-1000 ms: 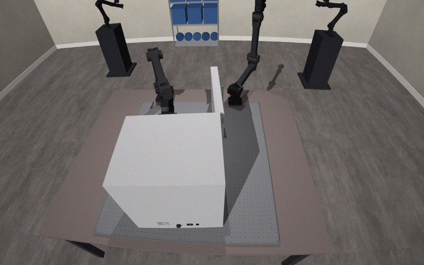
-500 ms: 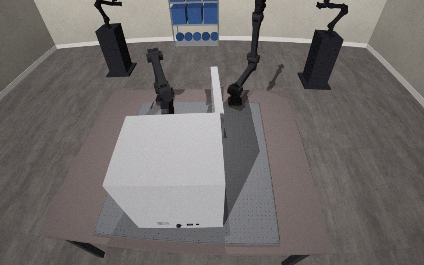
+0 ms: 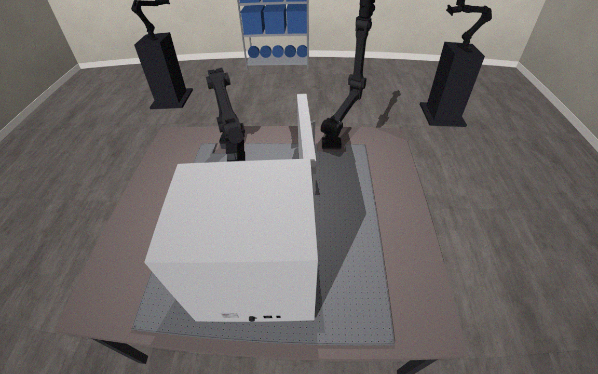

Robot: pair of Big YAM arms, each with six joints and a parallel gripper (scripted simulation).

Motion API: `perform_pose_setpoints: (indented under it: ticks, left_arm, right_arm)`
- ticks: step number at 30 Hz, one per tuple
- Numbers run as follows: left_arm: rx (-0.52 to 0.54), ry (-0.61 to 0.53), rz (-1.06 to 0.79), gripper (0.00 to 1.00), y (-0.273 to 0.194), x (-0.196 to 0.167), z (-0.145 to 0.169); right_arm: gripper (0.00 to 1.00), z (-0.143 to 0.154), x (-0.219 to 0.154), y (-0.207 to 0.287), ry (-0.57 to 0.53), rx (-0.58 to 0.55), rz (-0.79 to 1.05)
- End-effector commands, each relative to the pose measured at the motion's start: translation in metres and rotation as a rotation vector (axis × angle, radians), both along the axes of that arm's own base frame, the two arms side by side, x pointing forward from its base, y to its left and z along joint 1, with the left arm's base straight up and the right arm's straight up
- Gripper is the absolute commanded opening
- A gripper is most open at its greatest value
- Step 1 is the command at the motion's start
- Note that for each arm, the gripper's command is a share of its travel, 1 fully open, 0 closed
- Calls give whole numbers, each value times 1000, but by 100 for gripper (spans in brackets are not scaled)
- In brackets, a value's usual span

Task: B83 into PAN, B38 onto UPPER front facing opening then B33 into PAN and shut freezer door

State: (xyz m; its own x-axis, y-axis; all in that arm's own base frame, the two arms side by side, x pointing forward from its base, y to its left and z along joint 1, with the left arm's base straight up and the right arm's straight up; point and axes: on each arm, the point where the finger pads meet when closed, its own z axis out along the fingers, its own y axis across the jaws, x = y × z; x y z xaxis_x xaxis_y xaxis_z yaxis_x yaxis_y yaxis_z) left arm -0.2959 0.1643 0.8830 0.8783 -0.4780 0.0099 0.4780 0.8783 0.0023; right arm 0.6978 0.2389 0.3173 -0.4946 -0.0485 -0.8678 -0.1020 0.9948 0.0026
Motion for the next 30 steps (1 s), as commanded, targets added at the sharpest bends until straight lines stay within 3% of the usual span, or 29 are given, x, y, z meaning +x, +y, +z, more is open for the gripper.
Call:
perform_pose_setpoints:
  ticks: [1, 30]
  left_arm:
    - [16, 33, -12, 0, -6, 12, 1]
    - [16, 33, -12, 0, -6, 12, 1]
  right_arm:
    - [100, 26, 19, -3, -37, 6, -4]
    - [100, 25, 35, -2, -37, 6, -4]
